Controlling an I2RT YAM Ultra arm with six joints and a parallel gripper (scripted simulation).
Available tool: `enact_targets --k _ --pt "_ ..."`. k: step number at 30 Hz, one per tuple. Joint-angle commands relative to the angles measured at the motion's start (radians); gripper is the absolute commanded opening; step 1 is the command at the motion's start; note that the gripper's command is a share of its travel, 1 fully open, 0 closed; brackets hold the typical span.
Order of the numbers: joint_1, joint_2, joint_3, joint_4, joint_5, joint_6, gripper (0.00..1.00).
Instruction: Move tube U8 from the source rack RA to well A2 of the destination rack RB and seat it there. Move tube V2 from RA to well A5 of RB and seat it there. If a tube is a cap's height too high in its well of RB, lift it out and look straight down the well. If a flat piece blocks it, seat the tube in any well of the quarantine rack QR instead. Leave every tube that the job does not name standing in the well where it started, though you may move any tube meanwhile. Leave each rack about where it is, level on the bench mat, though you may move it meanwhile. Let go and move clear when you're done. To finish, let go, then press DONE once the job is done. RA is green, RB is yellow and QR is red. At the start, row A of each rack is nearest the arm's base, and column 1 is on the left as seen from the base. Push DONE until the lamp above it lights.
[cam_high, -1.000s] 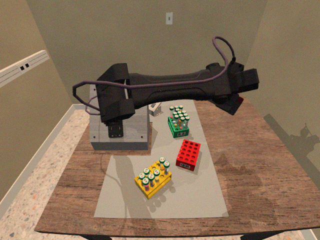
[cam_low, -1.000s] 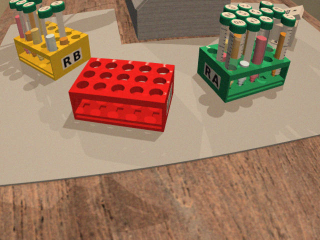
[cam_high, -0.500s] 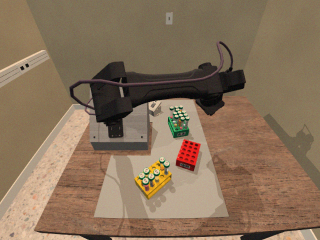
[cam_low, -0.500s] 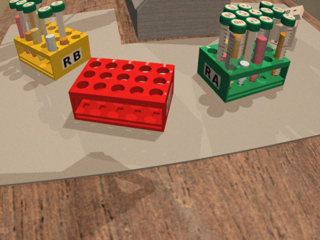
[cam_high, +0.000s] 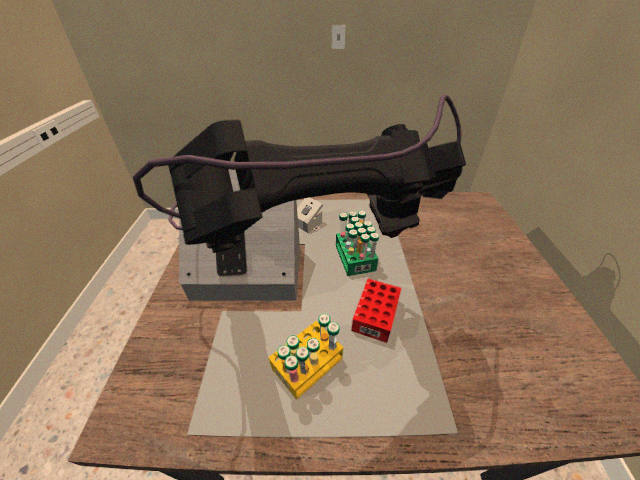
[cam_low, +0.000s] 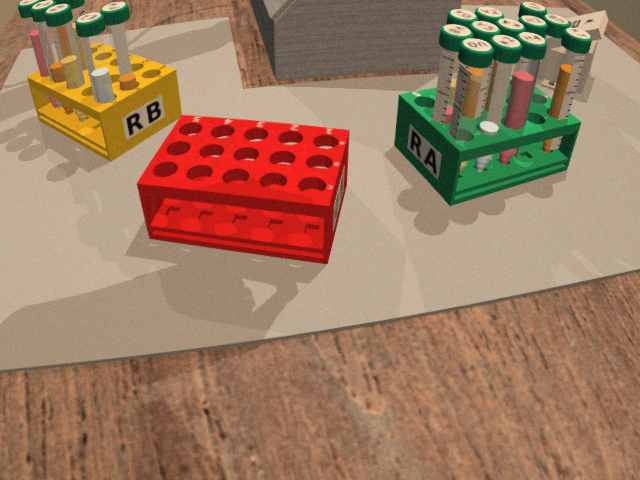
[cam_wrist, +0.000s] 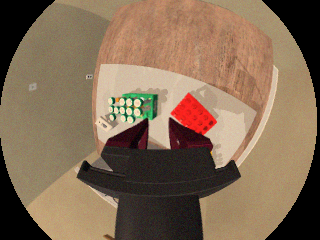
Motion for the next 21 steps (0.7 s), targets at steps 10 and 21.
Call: enact_targets --k 10,21 --pt "0.066 -0.058 -0.092 -0.155 0.153 0.435 0.3" --pt "0.109 -0.061 -0.111 -0.284 0.241 0.733 0.3"
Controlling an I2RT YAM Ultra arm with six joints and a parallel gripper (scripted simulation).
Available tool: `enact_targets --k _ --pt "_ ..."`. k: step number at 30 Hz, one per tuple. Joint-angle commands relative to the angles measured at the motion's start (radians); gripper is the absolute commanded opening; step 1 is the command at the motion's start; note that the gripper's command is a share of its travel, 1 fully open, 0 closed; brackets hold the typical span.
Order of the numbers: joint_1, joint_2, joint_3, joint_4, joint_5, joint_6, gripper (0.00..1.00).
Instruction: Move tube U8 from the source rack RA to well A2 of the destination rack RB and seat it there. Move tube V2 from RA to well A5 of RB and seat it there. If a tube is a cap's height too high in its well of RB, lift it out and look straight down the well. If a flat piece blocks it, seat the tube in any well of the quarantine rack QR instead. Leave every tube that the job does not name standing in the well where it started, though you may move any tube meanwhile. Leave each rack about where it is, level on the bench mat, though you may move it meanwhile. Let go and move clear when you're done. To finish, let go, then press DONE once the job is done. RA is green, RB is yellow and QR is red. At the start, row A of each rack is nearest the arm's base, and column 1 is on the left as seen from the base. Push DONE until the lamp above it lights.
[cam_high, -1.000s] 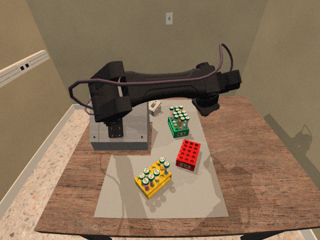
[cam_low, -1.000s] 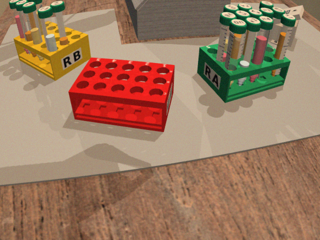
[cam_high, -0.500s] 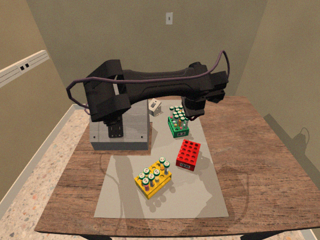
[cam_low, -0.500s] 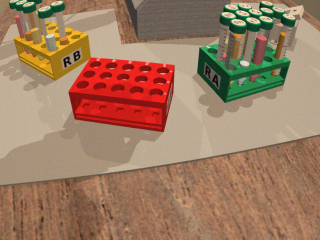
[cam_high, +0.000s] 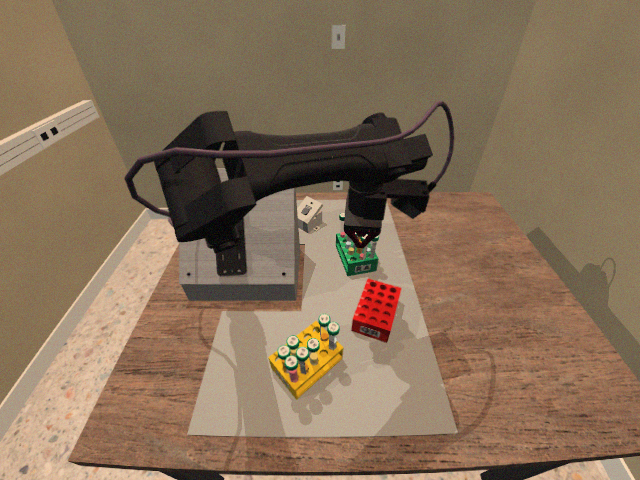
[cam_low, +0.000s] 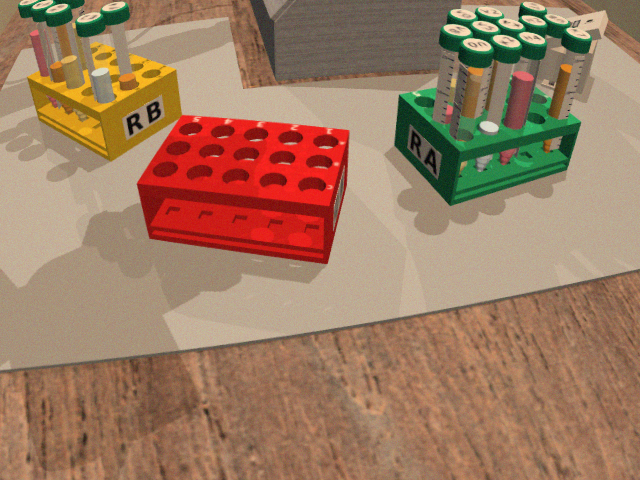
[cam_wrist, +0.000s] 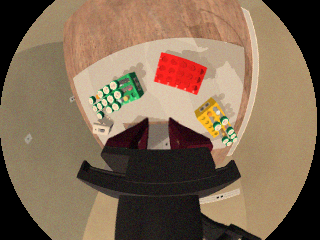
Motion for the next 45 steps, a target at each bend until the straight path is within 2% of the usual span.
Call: enact_targets --k 1,5,9,12,14,45 --pt "0.033 -0.036 -0.034 -0.071 0.059 0.164 0.3" --pt "0.039 0.006 -0.062 -0.094 0.107 0.286 0.3" --pt "-0.01 -0.041 -0.113 -0.032 0.115 0.277 0.3" --pt "0.007 -0.043 -0.114 -0.028 0.116 0.275 0.3" --pt "0.008 -0.044 -0.086 -0.028 0.116 0.276 0.3" --pt "0.008 -0.033 -0.087 -0.035 0.117 0.276 0.3"
